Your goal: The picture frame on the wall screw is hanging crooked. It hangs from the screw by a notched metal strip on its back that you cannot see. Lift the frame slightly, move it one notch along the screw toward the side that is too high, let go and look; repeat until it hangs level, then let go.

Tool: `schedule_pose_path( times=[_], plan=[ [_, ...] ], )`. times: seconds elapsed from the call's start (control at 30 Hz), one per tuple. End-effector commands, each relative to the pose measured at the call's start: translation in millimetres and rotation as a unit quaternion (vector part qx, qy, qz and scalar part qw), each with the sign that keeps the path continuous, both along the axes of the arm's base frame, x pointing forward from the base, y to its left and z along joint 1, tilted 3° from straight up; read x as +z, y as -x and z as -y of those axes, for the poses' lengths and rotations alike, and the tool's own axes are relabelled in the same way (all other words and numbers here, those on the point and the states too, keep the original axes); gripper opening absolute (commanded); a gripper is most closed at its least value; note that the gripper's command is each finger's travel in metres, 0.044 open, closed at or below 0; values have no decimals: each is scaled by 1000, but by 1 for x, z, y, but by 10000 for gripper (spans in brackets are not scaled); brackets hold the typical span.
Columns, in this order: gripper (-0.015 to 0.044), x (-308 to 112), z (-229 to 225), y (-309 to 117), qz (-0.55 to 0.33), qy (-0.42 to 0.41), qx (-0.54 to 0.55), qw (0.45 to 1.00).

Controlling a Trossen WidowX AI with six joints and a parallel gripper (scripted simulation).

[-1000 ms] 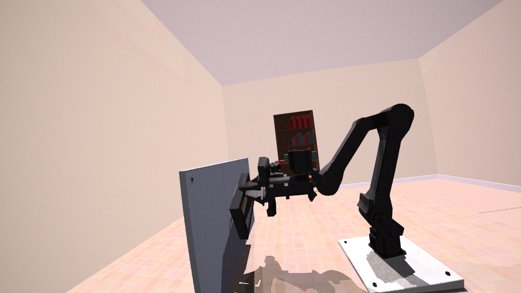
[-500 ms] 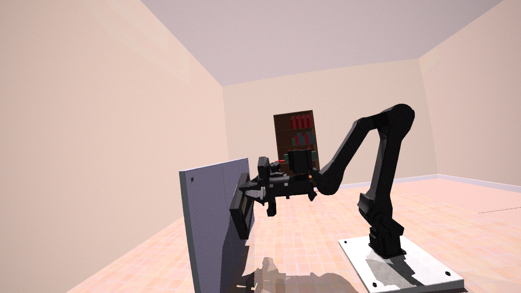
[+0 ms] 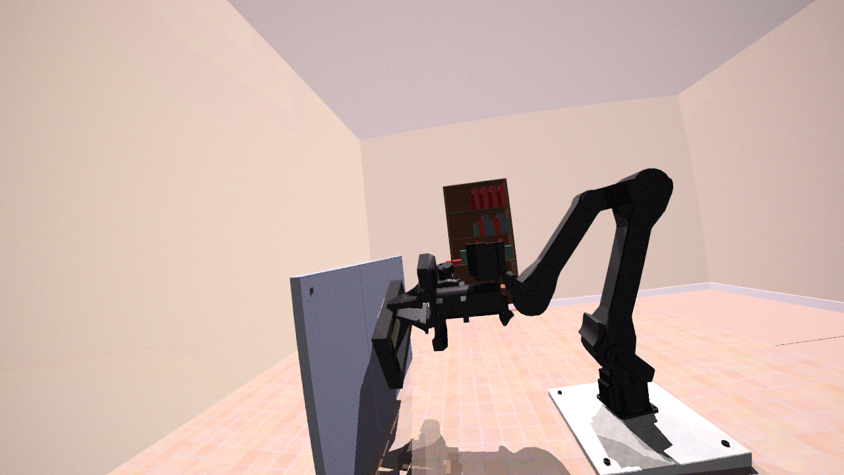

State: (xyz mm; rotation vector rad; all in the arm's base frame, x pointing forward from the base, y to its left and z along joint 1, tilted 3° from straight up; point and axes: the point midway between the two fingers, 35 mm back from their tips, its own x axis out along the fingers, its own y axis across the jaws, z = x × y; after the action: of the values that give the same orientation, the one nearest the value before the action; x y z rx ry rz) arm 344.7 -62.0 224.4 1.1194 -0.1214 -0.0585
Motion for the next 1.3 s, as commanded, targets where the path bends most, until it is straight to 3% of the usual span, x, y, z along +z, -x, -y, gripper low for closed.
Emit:
schedule_pose_path(
  times=[0.0, 1.27],
  plan=[
    [0, 6, 0, 0, 7, 3, -2, 1000],
    [0, 10, -2, 0, 7, 3, -2, 1000]
  ],
)
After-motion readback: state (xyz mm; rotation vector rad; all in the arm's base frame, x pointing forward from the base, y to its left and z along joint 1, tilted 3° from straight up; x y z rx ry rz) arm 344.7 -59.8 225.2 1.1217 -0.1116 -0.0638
